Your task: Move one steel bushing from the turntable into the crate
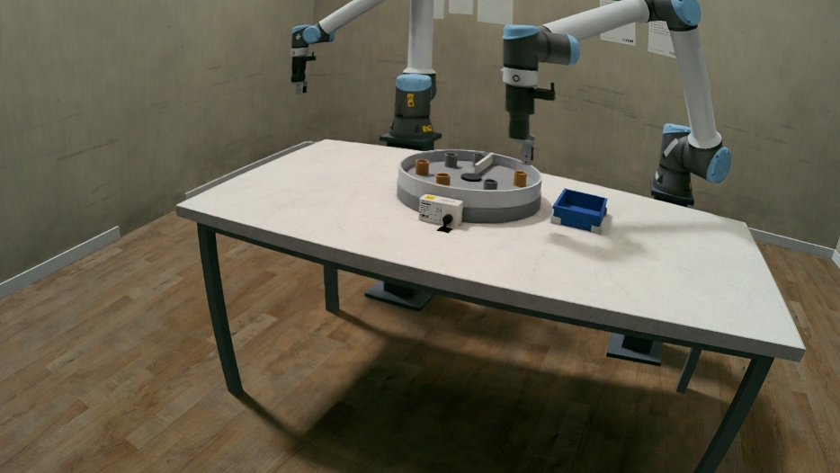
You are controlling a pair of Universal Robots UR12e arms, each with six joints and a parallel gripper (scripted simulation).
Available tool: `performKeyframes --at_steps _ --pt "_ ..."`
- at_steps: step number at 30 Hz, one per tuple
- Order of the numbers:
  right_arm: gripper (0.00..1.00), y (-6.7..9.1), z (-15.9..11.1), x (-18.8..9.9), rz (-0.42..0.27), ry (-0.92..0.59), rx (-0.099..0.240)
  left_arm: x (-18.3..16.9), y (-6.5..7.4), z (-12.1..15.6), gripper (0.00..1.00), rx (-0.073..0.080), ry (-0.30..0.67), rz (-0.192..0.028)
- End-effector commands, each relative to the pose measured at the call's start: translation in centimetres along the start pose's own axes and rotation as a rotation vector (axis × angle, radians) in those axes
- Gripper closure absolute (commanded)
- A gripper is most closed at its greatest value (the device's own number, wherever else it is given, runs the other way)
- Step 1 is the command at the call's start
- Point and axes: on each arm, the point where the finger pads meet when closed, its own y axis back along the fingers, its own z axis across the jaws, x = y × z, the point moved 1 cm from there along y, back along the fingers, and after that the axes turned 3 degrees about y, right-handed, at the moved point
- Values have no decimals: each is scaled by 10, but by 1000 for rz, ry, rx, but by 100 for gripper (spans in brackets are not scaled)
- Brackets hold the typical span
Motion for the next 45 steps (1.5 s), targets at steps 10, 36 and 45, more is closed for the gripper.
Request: performKeyframes --at_steps 10,36,45 --pt "0 1 -1 -2 -2 0 0 -81 15 -100 0 -5 -27 -7" --pt "0 1 -1 -2 -2 0 0 -175 34 -274 0 -9 -81 -19" --pt "0 1 -1 -2 -2 0 0 -190 38 -310 0 -10 -91 -23"
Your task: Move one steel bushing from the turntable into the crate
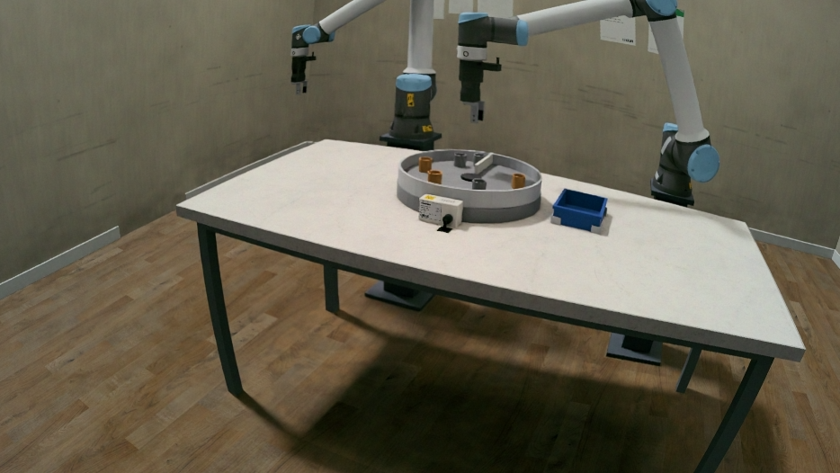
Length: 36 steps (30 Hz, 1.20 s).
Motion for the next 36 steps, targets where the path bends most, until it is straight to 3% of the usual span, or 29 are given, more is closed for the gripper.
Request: performKeyframes --at_steps 1,14,15,36 --pt "0 1 -1 -2 -2 0 0 -11 5 -21 0 -1 1 -4" --pt "0 1 -1 -2 -2 0 0 -10 3 -19 0 -1 3 -3" --pt "0 1 -1 -2 -2 0 0 -10 3 -19 65 -1 3 -3" --pt "0 1 -1 -2 -2 0 0 -10 3 -19 65 -1 3 -3"
